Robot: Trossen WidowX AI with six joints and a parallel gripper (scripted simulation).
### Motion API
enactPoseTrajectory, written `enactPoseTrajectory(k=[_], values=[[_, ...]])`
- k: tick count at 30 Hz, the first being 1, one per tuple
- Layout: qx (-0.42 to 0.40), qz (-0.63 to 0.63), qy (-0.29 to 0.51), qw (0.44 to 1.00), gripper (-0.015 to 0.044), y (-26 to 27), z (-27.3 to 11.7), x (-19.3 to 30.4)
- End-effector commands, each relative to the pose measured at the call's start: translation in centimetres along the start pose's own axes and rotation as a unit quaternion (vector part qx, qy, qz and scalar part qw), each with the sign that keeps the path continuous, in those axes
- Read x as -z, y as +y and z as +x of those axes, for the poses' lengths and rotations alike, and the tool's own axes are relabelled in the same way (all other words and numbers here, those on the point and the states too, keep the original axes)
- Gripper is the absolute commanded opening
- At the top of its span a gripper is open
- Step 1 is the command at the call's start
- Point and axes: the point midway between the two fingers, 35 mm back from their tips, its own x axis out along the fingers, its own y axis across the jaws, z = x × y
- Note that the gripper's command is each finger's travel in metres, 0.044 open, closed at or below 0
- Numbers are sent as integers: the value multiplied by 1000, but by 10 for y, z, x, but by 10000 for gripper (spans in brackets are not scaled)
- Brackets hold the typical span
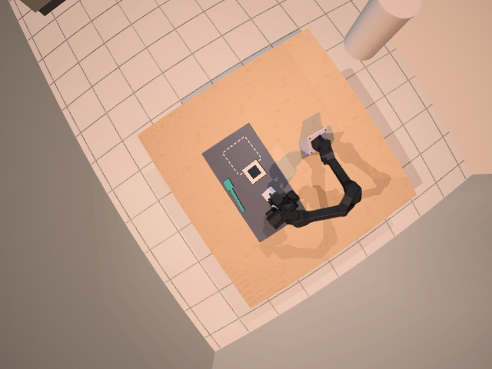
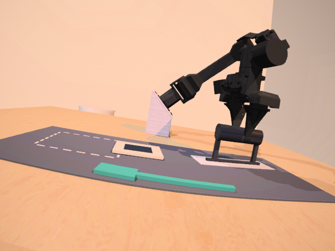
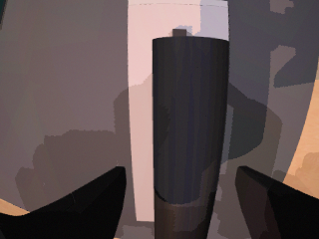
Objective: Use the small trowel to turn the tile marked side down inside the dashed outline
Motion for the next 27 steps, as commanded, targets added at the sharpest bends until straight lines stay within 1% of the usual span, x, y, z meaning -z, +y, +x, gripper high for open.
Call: enactPoseTrajectory(k=[1, 2, 7, 8, 27], values=[[2, 0, 0, 1000, 270, -1, 8, -1], [2, 0, 0, 1000, 270, -1, 8, -1], [2, 0, 0, 1000, 139, -1, 8, -1], [2, 0, 0, 1000, 132, -1, 8, -1], [2, 0, 0, 1000, 130, -1, 8, -1]])
